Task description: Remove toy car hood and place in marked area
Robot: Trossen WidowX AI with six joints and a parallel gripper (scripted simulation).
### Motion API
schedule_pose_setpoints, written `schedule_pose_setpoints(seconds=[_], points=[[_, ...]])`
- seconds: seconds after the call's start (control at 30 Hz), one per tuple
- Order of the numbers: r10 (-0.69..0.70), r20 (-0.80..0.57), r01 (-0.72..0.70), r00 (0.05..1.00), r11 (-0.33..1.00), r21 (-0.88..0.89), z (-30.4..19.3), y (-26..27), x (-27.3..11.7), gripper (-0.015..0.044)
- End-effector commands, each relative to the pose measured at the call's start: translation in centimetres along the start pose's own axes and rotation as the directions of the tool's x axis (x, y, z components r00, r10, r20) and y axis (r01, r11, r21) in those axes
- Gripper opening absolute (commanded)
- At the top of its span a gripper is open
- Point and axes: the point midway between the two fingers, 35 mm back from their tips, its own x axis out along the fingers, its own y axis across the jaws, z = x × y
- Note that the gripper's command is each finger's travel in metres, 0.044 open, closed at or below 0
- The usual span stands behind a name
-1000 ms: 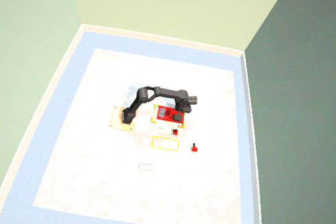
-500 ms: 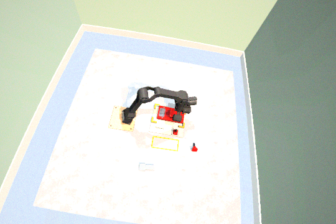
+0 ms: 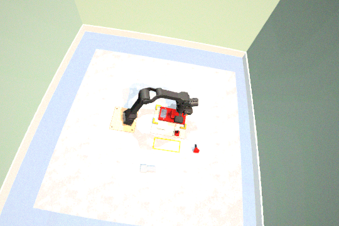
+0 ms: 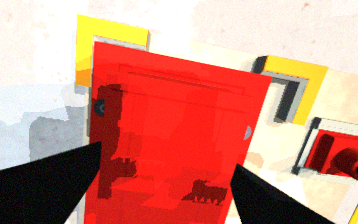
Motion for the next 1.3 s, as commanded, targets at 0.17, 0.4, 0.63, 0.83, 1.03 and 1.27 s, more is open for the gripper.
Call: schedule_pose_setpoints(seconds=[0.17,0.4,0.63,0.83,1.03,1.27], points=[[0.0,0.0,0.0,1.0,1.0,0.0,0.0,0.0,0.0,0.0308],[0.0,0.0,0.0,1.0,1.0,0.0,0.0,0.0,-0.2,0.0163],[0.0,0.0,0.0,1.0,1.0,0.0,0.0,0.0,-0.6,0.0],[0.0,0.0,0.0,1.0,1.0,0.0,0.0,0.0,-1.0,0.0],[0.0,0.0,0.0,1.0,1.0,0.0,0.1,0.0,-1.4,0.0],[0.0,0.0,0.0,1.0,1.0,0.0,0.0,0.0,-1.9,0.0]])
